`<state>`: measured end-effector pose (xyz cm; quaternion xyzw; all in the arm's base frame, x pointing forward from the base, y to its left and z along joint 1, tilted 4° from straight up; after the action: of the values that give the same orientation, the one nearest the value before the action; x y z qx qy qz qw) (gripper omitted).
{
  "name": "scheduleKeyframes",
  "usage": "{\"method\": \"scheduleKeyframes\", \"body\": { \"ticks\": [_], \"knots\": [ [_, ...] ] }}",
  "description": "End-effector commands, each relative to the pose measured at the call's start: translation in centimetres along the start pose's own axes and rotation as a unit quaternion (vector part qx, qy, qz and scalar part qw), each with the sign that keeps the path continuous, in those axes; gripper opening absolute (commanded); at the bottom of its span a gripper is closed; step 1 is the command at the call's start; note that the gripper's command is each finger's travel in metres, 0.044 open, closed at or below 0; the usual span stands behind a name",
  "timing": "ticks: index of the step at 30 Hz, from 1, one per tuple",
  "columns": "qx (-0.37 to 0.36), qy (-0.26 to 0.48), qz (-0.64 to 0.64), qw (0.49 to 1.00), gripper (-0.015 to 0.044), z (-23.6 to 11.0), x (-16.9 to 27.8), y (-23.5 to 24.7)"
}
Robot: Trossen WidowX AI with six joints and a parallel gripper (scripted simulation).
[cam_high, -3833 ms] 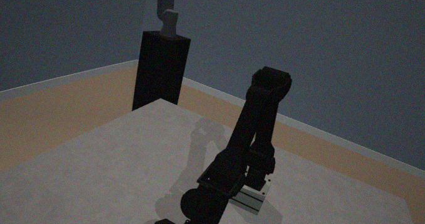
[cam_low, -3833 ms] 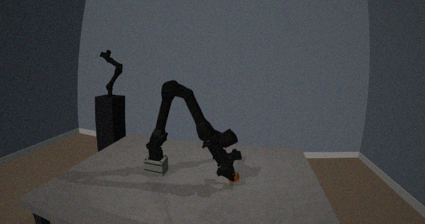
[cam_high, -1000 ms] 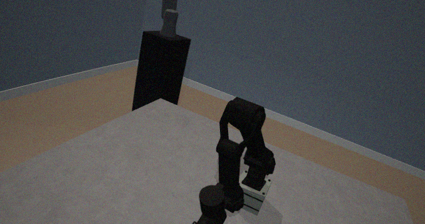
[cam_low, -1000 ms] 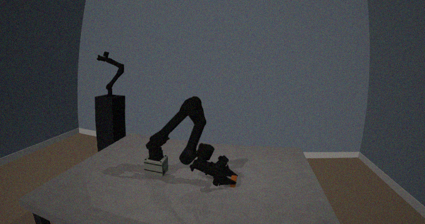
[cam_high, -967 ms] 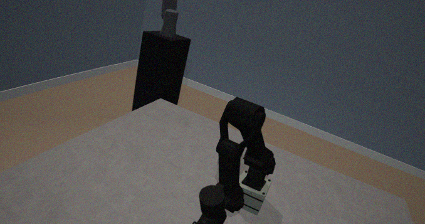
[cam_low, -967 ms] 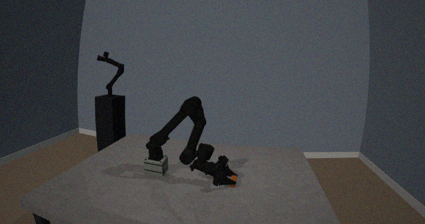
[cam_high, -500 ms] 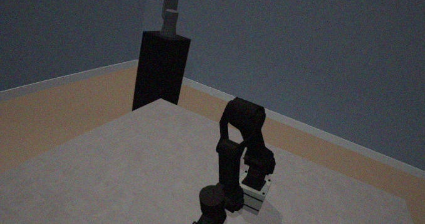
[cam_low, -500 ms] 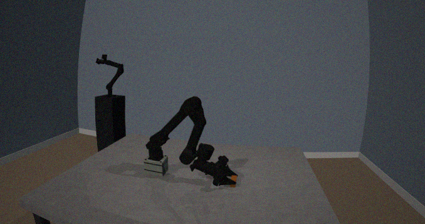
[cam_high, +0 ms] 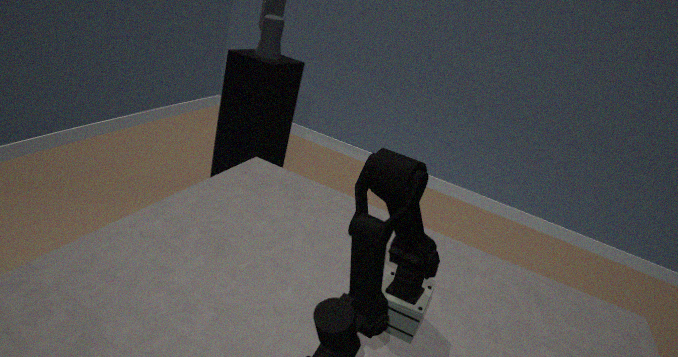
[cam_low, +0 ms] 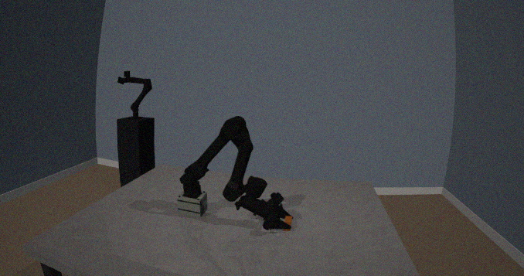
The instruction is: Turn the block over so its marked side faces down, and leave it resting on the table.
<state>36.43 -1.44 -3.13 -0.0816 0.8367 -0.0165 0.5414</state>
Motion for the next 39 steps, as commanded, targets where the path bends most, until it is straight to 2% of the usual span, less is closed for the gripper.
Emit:
{"method": "scheduleKeyframes", "body": {
  "ticks": [1, 9, 11, 17, 35, 39],
  "knots": [
    [0.001, 0.045, 0.006, 0.999, 0.0440, 0.8, -1.5, -0.3],
    [-0.006, 0.183, 0.006, 0.983, 0.0440, -1.2, -5.0, -0.5],
    [-0.004, 0.193, 0.001, 0.981, 0.0440, -2.1, -6.8, -0.6],
    [-0.011, 0.255, -0.002, 0.967, 0.0440, -4.6, -7.2, -0.3],
    [-0.012, 0.263, -0.002, 0.965, 0.0440, -4.7, -7.2, -0.3],
    [-0.016, 0.313, 0.002, 0.950, 0.0440, -3.5, -8.1, -0.5]
  ]
}}
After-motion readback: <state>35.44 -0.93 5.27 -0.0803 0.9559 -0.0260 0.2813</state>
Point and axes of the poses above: the point midway between the two fingers, 35 mm back from their tips, its own z axis out along the fingers, its own y axis across the jaws, x = y × z, the point moved 2 cm from there along -z, back along the fingers, and after that the axes turned 3 degrees about -z, right-handed, at the moved point
